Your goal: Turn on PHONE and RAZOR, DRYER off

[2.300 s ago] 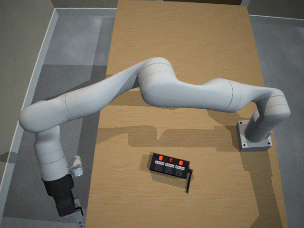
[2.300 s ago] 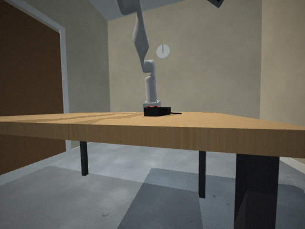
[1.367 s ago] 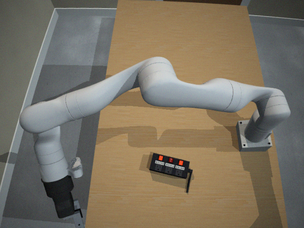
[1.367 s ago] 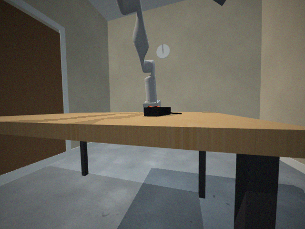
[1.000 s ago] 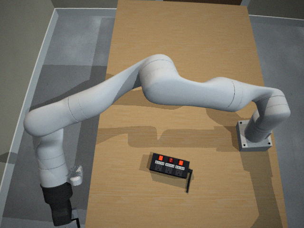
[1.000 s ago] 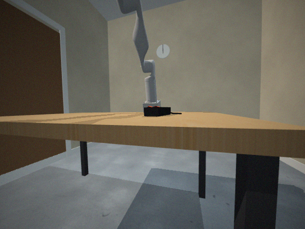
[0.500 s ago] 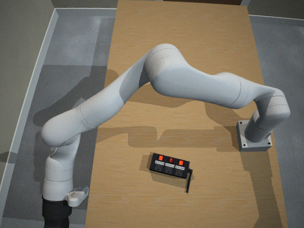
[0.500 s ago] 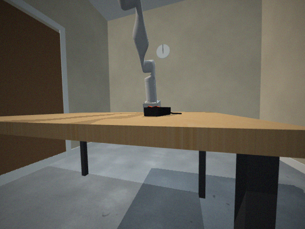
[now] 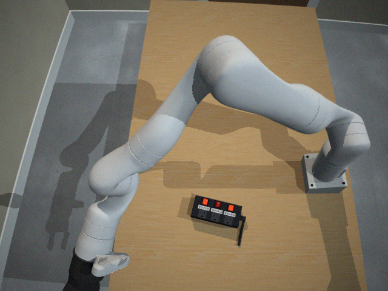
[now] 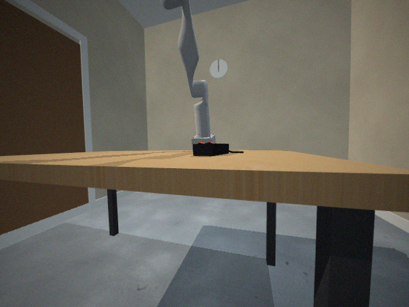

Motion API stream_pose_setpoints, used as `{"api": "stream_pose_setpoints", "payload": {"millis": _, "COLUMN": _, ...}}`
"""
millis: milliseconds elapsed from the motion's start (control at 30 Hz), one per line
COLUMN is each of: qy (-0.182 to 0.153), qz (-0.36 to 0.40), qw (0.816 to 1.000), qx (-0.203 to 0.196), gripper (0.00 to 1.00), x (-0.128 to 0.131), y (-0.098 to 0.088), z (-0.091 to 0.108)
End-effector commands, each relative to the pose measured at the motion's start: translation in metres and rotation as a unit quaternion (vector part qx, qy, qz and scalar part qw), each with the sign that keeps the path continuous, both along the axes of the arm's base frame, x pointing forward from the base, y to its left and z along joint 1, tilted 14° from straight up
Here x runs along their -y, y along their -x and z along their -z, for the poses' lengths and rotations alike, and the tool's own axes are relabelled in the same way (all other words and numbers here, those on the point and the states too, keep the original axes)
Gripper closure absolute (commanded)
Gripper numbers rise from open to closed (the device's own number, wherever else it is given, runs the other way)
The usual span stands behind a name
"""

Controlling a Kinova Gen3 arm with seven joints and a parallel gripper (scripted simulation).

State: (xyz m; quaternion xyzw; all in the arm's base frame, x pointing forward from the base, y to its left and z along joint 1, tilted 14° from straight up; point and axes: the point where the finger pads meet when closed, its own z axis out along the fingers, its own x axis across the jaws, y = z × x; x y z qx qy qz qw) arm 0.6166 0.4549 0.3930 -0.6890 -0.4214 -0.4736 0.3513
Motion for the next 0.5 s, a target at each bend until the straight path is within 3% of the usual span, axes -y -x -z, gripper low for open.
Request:
{"api": "stream_pose_setpoints", "payload": {"millis": 0, "qy": -0.002, "qz": 0.003, "qw": 1.0, "qx": 0.004, "gripper": 0.0, "x": 0.0008, "y": 0.0034, "z": -0.0059}}
{"api": "stream_pose_setpoints", "payload": {"millis": 467, "qy": -0.005, "qz": 0.024, "qw": 1.0, "qx": -0.016, "gripper": 0.0, "x": 0.0038, "y": 0.0023, "z": -0.0007}}
